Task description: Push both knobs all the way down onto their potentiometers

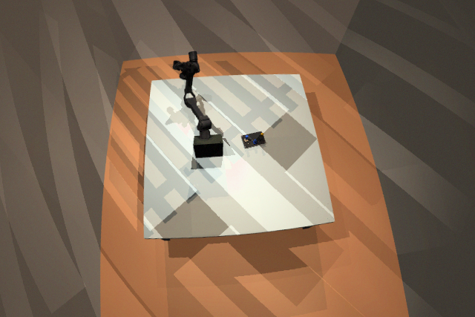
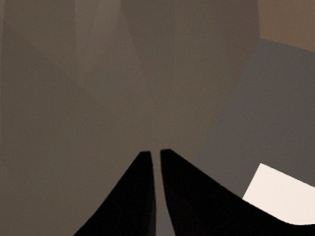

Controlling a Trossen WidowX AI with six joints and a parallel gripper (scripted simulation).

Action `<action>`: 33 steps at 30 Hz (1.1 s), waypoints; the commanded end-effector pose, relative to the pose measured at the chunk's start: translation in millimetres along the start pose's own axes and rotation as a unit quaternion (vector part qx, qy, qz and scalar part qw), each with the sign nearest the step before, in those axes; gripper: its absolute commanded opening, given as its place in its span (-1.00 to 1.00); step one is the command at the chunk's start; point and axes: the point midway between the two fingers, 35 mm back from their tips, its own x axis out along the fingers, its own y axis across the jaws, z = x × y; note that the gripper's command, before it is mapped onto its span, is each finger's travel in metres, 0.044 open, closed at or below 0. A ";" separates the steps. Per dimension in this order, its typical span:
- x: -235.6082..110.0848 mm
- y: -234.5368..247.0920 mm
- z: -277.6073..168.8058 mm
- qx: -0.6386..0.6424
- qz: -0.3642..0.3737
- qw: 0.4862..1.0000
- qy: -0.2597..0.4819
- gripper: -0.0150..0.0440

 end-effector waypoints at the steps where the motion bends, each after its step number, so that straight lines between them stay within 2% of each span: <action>1: 3.4 -15.8 -1.9 -0.018 -0.030 0.999 0.007 -0.49; 17: 16.3 -120.4 -9.7 -0.211 -0.179 0.960 0.036 -0.49; 33: 8.7 -219.6 2.5 -0.417 -0.307 0.851 0.086 -0.49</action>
